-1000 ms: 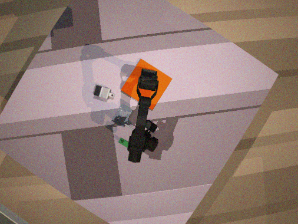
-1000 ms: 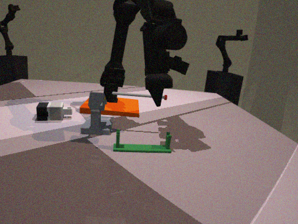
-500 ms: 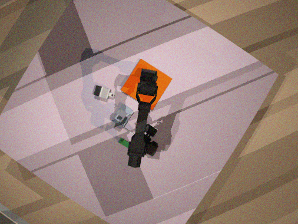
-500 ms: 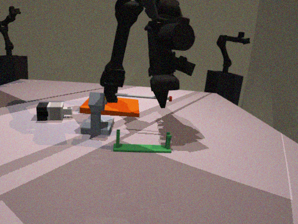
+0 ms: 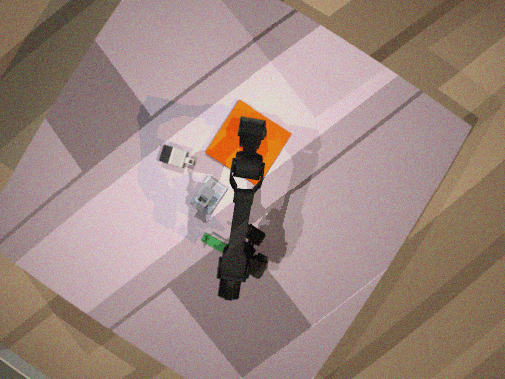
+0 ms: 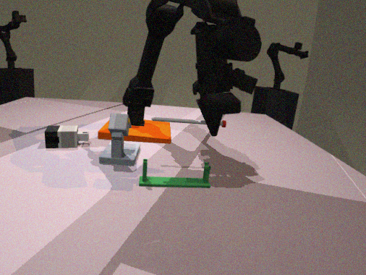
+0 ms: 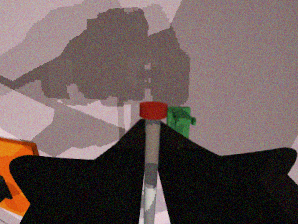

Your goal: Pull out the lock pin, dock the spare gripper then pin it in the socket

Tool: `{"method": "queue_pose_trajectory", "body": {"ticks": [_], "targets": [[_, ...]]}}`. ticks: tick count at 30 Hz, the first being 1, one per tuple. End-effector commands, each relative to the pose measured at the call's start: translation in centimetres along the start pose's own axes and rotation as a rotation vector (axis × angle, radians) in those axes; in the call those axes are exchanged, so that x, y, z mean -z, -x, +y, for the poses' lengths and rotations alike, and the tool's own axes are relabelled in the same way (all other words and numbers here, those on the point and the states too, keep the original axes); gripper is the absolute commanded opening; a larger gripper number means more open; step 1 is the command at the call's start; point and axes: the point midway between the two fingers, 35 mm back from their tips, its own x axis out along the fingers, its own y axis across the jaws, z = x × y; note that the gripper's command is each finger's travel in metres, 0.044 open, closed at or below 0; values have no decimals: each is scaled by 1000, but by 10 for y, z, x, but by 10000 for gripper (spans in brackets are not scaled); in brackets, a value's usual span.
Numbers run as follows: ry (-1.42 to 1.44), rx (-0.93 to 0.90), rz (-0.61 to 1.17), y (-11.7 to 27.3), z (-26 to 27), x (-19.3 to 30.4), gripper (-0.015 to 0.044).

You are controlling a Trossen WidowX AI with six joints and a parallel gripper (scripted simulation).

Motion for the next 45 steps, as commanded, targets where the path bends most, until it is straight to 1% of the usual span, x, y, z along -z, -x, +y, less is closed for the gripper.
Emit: {"method": "queue_pose_trajectory", "body": {"ticks": [1,15,21,45], "targets": [[13,3,-1,2,-7,-6,0],[43,1,0,-1,-34,-27,0],[46,0,0,-4,-37,-28,0],[47,-7,2,-40,-40,-23,0]]}}
